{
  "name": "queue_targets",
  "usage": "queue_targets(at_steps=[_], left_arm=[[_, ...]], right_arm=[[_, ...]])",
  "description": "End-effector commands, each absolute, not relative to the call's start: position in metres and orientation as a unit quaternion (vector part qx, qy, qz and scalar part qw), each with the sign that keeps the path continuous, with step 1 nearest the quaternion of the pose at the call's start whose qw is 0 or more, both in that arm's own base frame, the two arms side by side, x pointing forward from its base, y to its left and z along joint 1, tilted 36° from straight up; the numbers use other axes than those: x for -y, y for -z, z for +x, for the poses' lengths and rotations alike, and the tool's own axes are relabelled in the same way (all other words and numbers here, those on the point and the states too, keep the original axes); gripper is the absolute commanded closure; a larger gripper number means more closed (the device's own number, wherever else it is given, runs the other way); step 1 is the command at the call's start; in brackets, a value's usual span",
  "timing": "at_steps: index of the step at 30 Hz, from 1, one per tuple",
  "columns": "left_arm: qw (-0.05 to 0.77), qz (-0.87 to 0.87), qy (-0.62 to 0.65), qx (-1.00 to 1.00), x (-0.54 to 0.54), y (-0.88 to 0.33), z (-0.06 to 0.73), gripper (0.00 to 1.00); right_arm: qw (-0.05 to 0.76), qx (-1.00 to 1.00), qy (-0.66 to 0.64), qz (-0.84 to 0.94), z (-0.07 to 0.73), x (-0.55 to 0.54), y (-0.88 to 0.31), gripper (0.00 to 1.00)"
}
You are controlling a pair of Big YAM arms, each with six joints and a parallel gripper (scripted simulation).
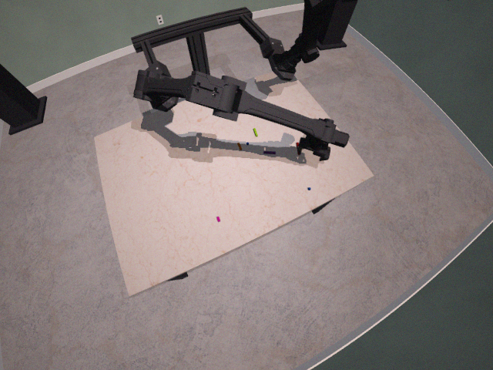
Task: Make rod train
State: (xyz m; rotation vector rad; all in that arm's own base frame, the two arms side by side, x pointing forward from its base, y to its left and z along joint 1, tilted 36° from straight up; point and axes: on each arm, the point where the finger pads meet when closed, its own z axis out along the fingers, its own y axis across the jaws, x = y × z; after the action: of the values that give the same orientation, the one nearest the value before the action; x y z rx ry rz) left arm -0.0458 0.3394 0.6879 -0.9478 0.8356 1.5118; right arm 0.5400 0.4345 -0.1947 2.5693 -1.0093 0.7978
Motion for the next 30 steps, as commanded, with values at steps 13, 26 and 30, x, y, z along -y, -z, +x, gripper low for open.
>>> queue_targets(at_steps=[13,26,30], left_arm=[[0.55,-0.407,-0.639,-0.351,-0.336,-0.687,-0.05,0.0],[0.55,-0.407,-0.639,-0.351,-0.336,-0.687,-0.05,0.0],[0.55,-0.407,-0.639,-0.351,-0.336,-0.687,-0.05,0.0]], right_arm=[[0.101,0.43,-0.28,0.852,0.588,-0.361,0.136,0.0],[0.071,0.515,-0.287,0.805,0.609,-0.256,0.074,0.0],[0.054,0.562,-0.293,0.772,0.607,-0.192,0.042,0.0]])
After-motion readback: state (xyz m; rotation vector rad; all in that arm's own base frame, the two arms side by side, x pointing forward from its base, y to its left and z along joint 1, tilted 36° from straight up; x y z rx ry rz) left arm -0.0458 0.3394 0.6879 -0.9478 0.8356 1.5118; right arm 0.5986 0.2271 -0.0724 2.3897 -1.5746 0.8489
